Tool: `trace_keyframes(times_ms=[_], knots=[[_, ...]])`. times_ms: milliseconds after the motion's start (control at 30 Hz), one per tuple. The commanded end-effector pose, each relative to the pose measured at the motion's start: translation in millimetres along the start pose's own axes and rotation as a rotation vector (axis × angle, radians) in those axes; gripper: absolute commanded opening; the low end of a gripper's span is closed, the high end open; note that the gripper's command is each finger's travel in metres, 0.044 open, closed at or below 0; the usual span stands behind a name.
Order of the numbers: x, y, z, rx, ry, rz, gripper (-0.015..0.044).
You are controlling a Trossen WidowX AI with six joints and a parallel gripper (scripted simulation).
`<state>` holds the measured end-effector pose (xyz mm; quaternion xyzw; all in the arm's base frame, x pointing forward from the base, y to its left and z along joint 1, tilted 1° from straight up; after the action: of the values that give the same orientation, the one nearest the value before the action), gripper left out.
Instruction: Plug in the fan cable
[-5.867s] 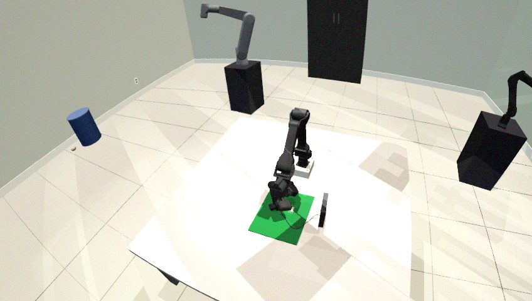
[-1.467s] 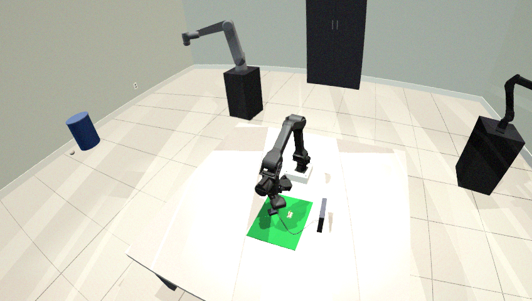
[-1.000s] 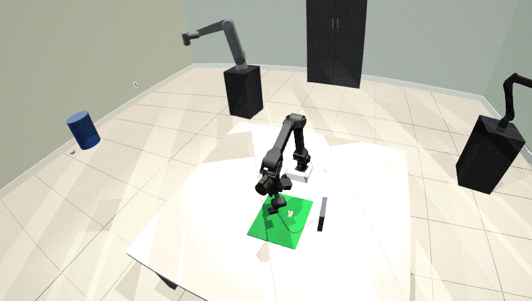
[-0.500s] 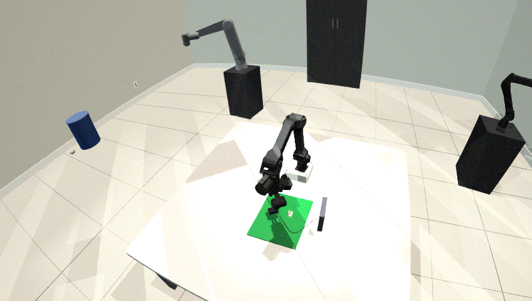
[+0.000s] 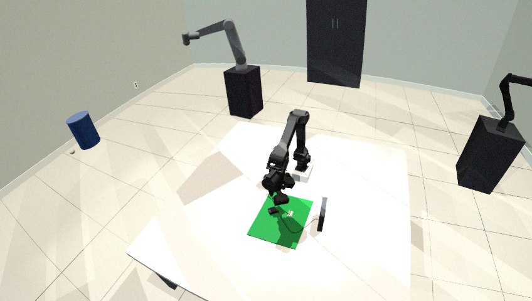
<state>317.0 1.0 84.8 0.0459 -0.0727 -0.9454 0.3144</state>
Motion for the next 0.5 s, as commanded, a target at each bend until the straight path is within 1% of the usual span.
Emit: trace_keyframes(times_ms=[0,300,467], knots=[[4.6,-0.8,3.6,0.065,0.021,-0.003,0.021],[4.5,-1.1,1.0,0.065,0.021,-0.003,0.021],[5.9,-8.4,-39.7,0.065,0.02,-0.002,0.021]])
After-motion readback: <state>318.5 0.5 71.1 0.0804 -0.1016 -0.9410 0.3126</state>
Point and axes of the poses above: the point midway between the two fingers, 35 mm back from their tips, its own z axis back along the fingers, its own x axis across the jaws, y = z × x, the point moved 1 cm from there along z, back along the fingers, and after that the axes turned 12 degrees about -z, right-handed, at the moved point
